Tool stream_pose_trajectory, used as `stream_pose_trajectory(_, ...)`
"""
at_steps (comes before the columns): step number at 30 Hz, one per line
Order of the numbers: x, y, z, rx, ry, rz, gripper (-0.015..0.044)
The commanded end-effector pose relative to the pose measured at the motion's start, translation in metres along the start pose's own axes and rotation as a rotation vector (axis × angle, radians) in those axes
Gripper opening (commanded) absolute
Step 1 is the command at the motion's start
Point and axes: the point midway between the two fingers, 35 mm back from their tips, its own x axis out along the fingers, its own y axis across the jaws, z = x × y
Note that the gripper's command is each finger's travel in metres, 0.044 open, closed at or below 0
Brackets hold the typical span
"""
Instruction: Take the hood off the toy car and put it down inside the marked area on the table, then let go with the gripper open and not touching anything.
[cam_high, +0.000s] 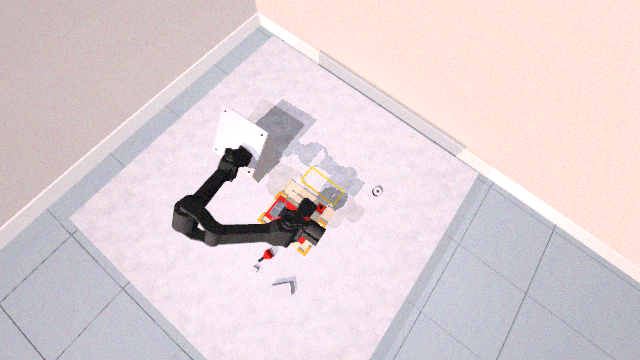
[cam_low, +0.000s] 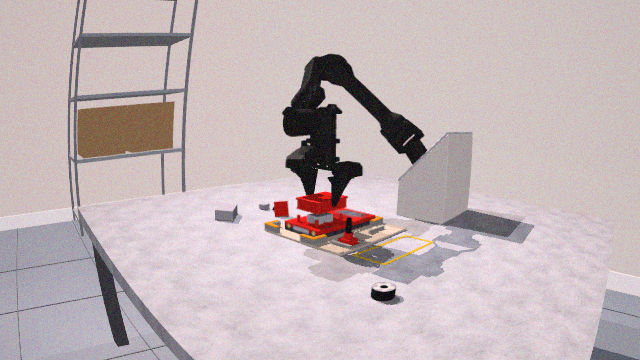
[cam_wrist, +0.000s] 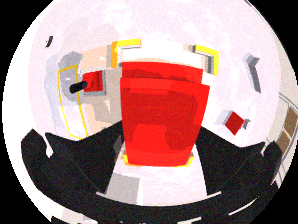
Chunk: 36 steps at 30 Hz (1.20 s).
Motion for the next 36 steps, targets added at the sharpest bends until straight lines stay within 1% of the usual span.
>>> stream_pose_trajectory(1, -0.015, 0.0, 0.004, 0.008, -0.015, 0.002, 0.0)
stream_pose_trajectory(7, -0.041, -0.001, 0.002, 0.008, -0.015, 0.002, 0.0)
stream_pose_trajectory(8, -0.042, -0.001, 0.002, 0.008, -0.015, 0.002, 0.0)
stream_pose_trajectory(9, -0.033, 0.001, 0.001, -0.002, -0.007, -0.002, 0.0)
stream_pose_trajectory(12, -0.033, 0.009, 0.002, -0.01, -0.005, 0.004, 0.0)
stream_pose_trajectory(28, -0.04, 0.09, 0.004, -0.026, -0.003, 0.032, 0.0)
stream_pose_trajectory(36, -0.041, 0.13, -0.003, -0.022, 0.001, 0.034, 0.0)
